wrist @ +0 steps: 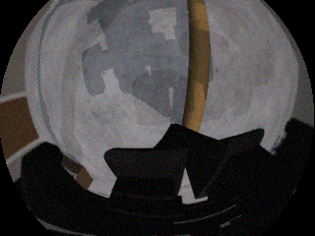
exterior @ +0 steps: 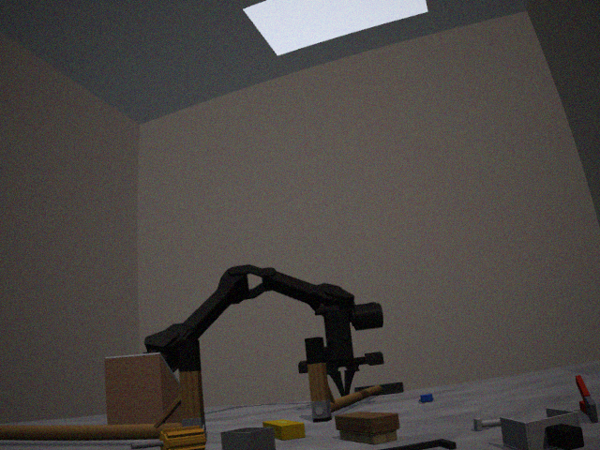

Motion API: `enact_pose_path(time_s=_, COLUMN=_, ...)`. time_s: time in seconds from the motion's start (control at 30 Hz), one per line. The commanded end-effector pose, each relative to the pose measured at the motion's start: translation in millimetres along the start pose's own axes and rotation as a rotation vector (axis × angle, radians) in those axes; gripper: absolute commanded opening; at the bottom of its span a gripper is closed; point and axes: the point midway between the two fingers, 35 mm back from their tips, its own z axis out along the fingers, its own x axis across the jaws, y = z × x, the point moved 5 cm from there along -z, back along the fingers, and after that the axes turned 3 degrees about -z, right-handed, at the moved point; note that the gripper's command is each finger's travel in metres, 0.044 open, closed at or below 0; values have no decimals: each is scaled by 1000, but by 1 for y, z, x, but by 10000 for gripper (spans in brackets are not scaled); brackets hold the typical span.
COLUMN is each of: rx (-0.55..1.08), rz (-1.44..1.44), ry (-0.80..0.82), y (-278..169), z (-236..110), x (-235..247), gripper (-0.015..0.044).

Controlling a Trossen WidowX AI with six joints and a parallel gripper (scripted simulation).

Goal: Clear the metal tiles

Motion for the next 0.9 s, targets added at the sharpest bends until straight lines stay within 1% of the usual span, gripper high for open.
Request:
enact_pose_path(time_s=0.0, rx=-7, rz=-11, ry=-1, y=0, z=2, x=-6, gripper=0)
enact_pose_path(time_s=0.87, rx=-7, rz=-12, ry=-2, y=-4, z=4, x=-31, gripper=0)
